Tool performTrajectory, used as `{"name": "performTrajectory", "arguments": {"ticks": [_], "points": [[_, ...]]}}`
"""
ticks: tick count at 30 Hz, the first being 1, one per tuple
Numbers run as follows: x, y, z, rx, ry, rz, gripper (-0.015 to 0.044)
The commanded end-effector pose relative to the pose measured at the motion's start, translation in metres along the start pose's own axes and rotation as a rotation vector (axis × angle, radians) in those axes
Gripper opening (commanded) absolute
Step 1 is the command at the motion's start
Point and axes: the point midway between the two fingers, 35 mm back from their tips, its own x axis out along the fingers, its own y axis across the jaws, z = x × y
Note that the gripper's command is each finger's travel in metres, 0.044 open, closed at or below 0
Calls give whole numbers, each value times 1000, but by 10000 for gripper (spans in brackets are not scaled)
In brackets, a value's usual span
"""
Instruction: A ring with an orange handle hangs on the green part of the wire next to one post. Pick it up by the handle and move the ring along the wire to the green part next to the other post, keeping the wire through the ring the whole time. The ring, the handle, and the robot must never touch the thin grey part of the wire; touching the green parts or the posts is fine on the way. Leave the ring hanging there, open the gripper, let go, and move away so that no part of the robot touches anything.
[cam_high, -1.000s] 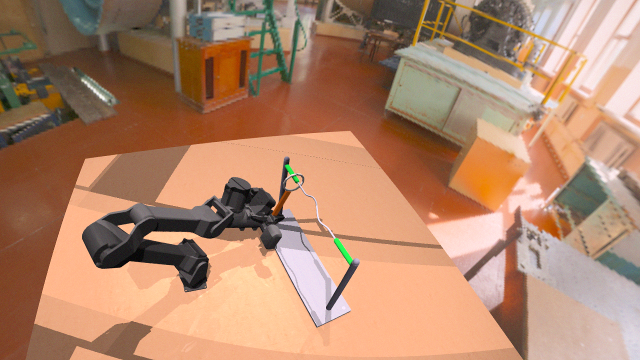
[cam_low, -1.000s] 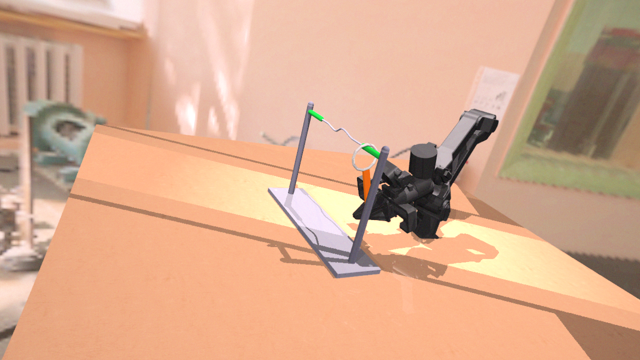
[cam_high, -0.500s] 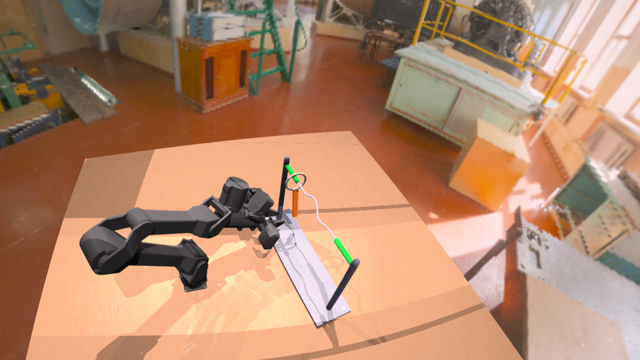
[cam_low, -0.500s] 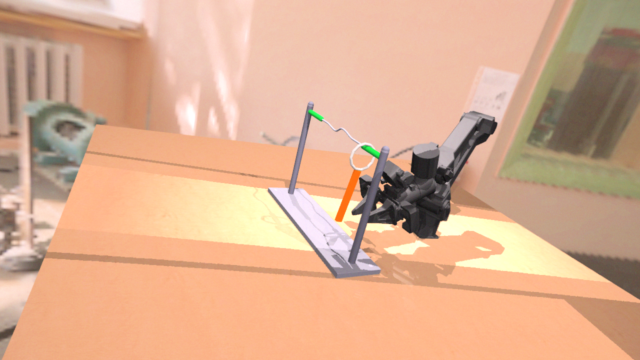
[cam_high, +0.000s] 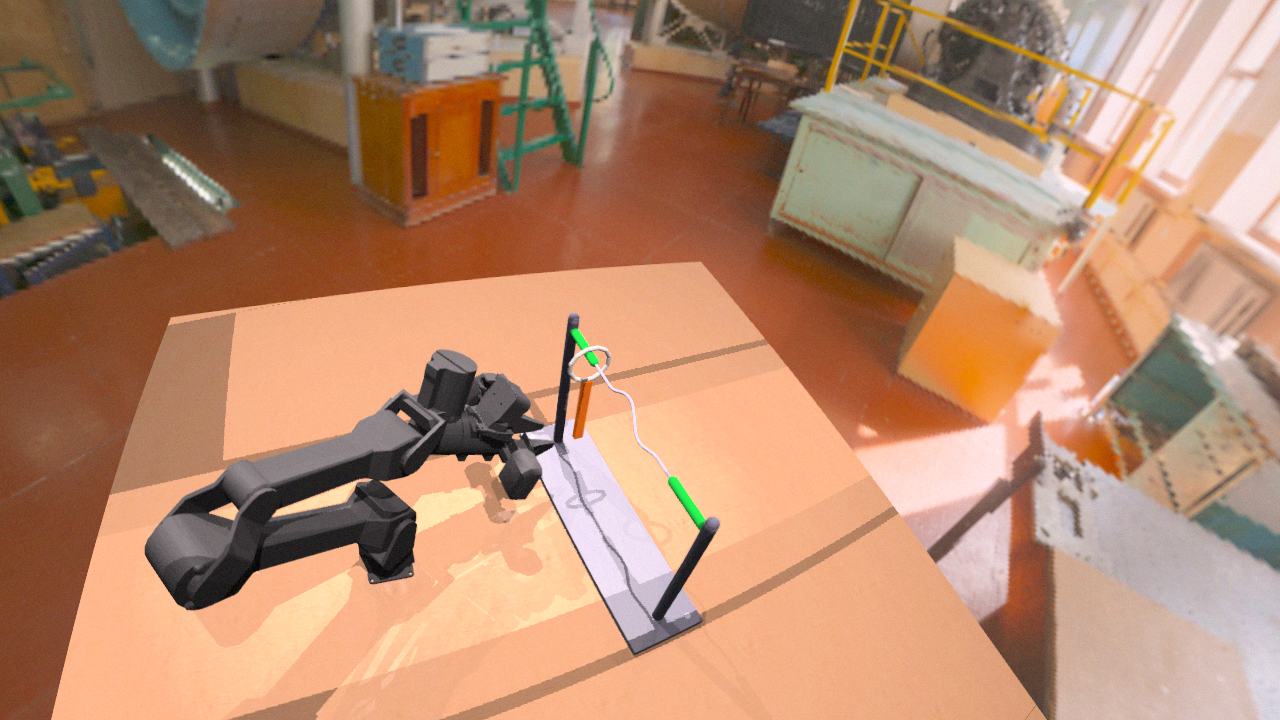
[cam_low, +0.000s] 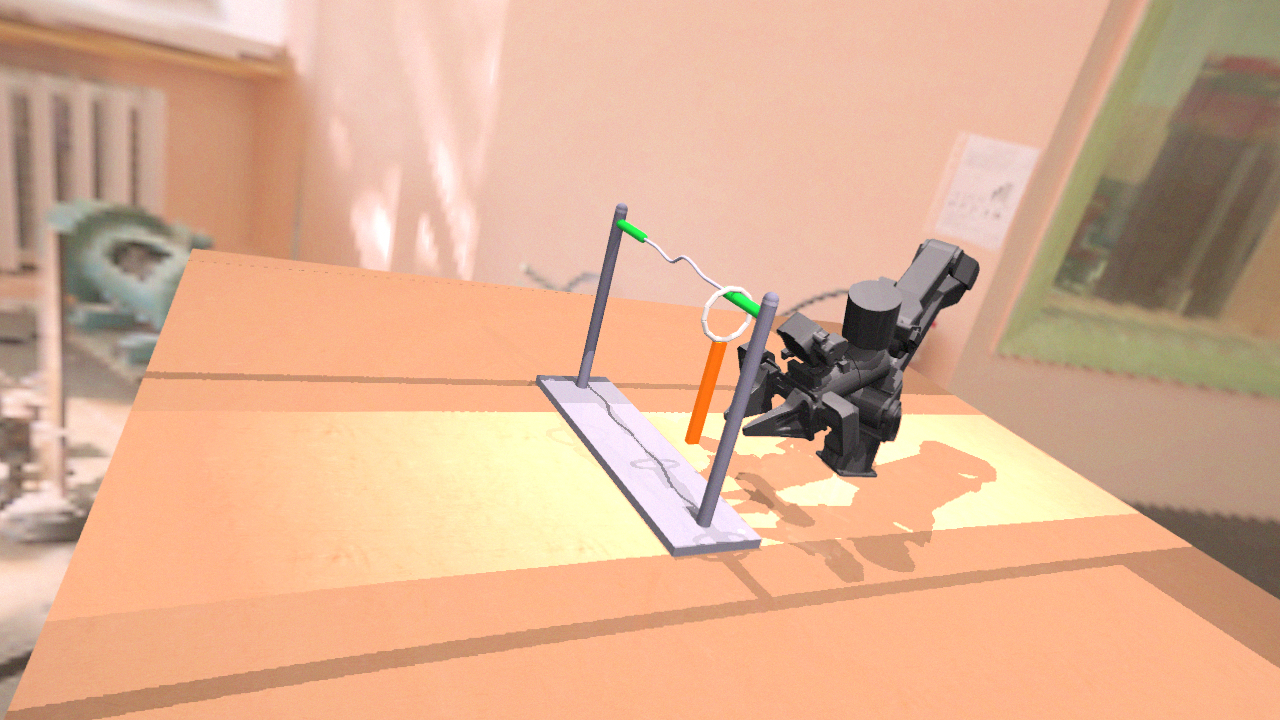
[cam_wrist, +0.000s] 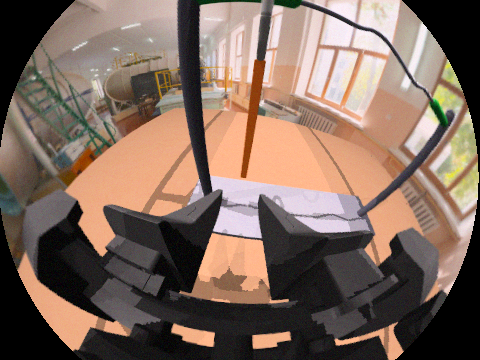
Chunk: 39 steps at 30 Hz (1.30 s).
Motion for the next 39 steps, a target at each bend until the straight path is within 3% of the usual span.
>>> {"name": "performTrajectory", "arguments": {"ticks": [1, 39], "points": [[-8, -1, 3, 9, -14, 0, 160], [-17, -2, 2, 9, -14, 0, 160]]}}
